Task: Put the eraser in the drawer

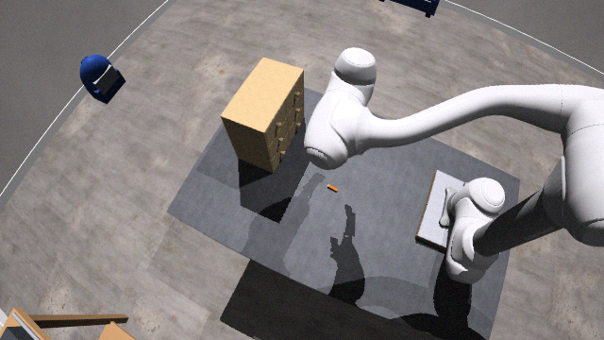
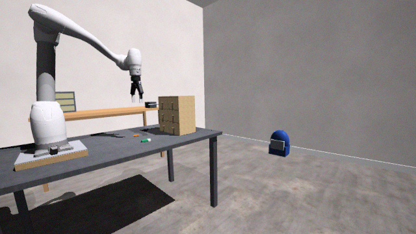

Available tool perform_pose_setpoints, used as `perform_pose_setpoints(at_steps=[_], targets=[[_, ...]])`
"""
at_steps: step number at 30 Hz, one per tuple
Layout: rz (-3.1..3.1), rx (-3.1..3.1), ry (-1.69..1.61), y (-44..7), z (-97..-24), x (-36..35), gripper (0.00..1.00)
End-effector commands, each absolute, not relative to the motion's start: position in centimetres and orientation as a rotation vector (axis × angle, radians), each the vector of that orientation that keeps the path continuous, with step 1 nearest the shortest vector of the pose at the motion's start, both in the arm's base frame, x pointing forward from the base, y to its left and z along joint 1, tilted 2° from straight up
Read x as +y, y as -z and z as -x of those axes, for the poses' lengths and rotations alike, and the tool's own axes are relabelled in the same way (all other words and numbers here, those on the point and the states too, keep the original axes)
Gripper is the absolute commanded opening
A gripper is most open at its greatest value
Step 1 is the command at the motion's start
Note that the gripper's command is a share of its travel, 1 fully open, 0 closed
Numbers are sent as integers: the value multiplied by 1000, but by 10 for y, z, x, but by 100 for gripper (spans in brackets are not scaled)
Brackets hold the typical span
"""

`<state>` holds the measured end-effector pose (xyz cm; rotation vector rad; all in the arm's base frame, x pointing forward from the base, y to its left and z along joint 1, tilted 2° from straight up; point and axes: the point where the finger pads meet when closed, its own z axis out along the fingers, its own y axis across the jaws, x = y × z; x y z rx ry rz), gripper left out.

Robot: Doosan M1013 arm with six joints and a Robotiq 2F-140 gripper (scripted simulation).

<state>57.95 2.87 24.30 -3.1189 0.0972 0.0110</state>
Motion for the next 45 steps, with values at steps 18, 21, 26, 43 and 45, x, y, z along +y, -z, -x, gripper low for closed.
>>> perform_pose_setpoints(at_steps=[18, 21, 26, 43, 45], targets=[[3114, 100, 240, -230, -593, 28, 100], [3113, 100, 265, -228, -594, 28, 100], [3101, 101, 403, -221, -601, 28, 100], [2996, 104, 934, -192, -630, 27, 100], [2973, 104, 1011, -188, -634, 26, 100]])
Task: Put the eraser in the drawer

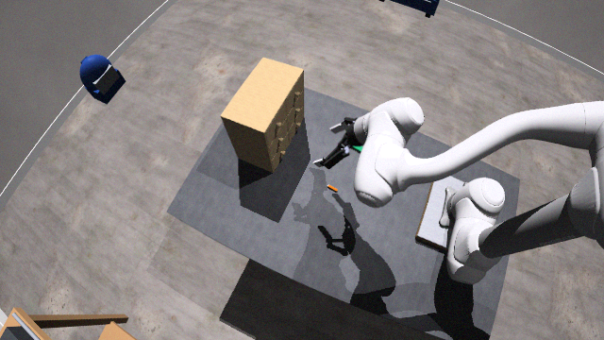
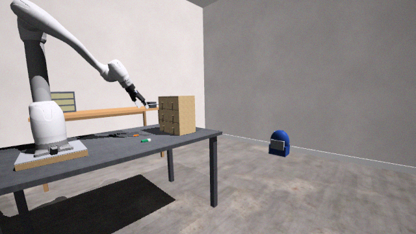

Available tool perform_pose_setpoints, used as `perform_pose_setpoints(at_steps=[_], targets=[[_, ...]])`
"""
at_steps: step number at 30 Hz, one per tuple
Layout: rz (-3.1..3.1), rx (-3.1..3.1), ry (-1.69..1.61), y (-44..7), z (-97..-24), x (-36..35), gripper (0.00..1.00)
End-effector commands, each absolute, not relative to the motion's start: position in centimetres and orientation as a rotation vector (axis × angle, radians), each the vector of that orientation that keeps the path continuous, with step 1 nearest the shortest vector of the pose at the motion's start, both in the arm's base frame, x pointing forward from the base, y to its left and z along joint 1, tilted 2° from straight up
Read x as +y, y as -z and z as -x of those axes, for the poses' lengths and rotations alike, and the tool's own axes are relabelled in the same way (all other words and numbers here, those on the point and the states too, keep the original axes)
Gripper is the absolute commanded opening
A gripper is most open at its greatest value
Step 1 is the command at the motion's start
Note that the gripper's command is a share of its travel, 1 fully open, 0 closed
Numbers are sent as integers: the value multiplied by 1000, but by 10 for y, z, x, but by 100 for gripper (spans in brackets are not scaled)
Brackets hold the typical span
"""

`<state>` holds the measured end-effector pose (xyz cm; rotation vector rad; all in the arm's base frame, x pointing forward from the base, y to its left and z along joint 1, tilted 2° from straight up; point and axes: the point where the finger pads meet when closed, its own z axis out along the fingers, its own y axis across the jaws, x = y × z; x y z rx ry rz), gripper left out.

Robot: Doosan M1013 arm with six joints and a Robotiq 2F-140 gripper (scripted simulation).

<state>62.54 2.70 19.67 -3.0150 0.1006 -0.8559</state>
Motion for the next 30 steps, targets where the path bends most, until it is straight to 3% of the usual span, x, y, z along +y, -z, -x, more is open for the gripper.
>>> perform_pose_setpoints(at_steps=[1, 30], targets=[[2961, 104, 1051, -186, -636, 26, 100], [2896, 110, 1250, -172, -646, 23, 100]])
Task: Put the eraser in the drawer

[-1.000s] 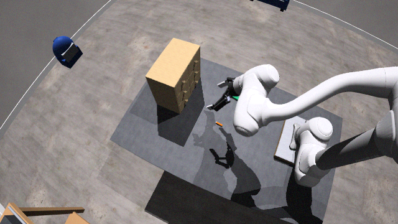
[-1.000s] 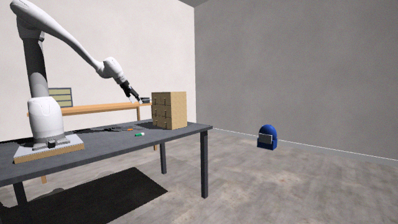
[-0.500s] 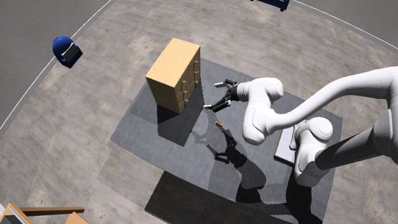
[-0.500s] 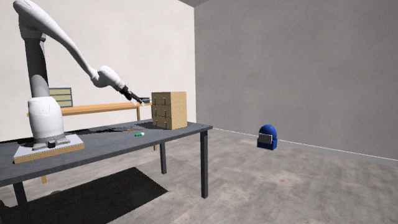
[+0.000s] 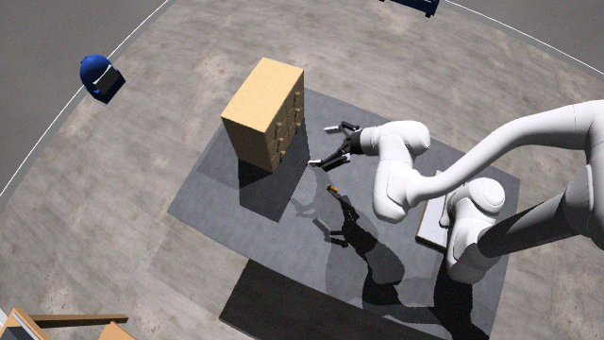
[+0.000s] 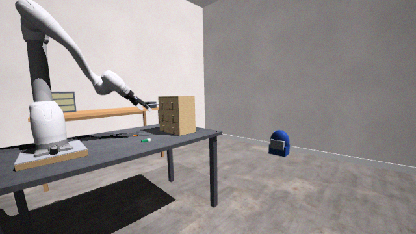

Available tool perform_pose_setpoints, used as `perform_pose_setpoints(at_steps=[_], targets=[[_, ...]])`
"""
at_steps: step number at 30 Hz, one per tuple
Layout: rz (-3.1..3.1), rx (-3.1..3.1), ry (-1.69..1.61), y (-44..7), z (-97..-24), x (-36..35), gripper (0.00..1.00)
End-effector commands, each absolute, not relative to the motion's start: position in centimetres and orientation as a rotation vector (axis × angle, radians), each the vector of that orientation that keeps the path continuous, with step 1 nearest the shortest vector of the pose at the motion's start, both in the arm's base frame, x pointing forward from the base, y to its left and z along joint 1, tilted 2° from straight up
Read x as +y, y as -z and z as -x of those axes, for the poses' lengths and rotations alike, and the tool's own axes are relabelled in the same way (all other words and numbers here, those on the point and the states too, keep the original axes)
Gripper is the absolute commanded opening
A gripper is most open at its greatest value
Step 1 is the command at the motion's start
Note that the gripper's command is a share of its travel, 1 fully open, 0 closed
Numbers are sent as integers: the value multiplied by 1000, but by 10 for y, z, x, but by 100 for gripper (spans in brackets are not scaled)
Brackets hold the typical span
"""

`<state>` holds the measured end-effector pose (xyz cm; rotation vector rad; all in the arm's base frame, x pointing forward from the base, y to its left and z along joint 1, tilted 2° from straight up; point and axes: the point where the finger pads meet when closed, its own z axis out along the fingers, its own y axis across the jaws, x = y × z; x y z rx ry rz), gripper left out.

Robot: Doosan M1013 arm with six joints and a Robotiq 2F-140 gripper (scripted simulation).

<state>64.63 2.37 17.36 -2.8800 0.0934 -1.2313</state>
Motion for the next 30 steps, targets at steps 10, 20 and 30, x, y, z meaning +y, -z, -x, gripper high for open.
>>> perform_pose_setpoints(at_steps=[10, 20, 30], targets=[[2897, 117, 1274, -171, -647, 19, 100], [2884, 114, 1297, -171, -649, 20, 100], [2863, 105, 1313, -171, -651, 25, 100]])
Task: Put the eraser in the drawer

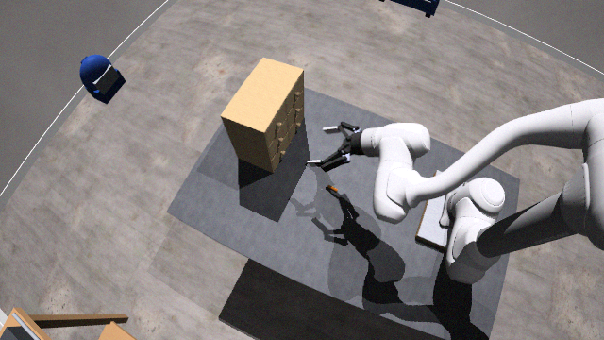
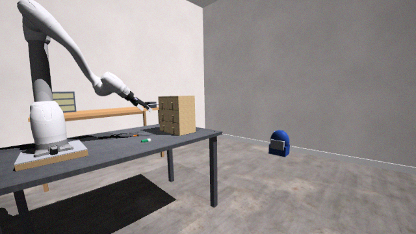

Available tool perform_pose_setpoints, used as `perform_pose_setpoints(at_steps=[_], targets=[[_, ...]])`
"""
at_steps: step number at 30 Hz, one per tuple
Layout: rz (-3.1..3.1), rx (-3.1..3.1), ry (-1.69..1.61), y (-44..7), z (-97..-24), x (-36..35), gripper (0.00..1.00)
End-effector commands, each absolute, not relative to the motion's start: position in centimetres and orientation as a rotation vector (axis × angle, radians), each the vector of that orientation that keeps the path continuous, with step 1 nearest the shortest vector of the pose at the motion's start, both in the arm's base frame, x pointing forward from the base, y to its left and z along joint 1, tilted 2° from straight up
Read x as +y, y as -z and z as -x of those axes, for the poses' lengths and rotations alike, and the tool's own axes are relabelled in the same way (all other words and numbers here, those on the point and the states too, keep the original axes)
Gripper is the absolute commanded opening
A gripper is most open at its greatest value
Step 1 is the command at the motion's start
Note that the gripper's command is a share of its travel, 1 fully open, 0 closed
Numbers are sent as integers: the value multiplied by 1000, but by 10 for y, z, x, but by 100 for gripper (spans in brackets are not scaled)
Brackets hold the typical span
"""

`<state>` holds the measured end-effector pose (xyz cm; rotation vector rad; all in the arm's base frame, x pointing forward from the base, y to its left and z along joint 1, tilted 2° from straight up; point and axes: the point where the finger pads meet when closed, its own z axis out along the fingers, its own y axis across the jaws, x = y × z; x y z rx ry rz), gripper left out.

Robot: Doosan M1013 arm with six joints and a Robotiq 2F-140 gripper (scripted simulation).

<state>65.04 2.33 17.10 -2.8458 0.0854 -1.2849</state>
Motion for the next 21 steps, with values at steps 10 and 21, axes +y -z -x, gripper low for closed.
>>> perform_pose_setpoints(at_steps=[10, 21], targets=[[2807, 104, 1431, -164, -658, 25, 100], [2713, 102, 1608, -153, -668, 25, 100]])
